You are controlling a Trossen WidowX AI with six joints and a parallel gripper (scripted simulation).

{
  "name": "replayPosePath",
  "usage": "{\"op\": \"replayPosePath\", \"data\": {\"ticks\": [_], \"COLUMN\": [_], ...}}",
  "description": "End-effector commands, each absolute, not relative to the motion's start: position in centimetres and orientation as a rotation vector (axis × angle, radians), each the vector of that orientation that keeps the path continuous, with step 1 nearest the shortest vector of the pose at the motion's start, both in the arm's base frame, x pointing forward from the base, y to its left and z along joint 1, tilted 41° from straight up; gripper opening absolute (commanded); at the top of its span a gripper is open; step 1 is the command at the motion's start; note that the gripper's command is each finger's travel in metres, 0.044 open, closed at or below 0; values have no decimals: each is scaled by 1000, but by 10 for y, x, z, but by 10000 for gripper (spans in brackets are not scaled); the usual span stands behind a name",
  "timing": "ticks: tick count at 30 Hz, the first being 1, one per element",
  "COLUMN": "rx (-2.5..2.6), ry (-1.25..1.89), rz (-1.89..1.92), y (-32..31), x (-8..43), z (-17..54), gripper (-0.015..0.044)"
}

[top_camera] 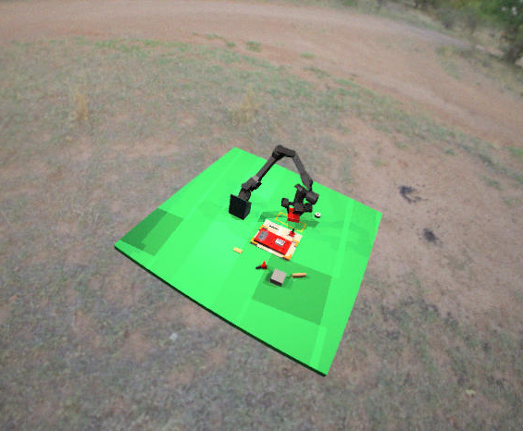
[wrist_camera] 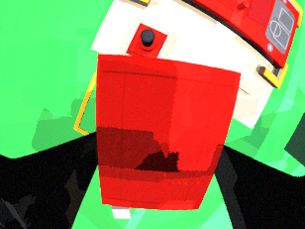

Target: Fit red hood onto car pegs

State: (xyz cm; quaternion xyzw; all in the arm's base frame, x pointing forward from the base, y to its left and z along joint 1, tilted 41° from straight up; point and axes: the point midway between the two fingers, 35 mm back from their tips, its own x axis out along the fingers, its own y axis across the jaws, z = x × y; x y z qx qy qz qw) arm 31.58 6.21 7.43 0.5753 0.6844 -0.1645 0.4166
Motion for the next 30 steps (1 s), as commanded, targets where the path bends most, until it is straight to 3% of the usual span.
{"op": "replayPosePath", "data": {"ticks": [1,30], "rx": [1395,1039], "ry": [1713,1661], "rz": [-364,41], "y": [53,-1], "x": [320,333], "z": [67,25], "gripper": [0,0]}}
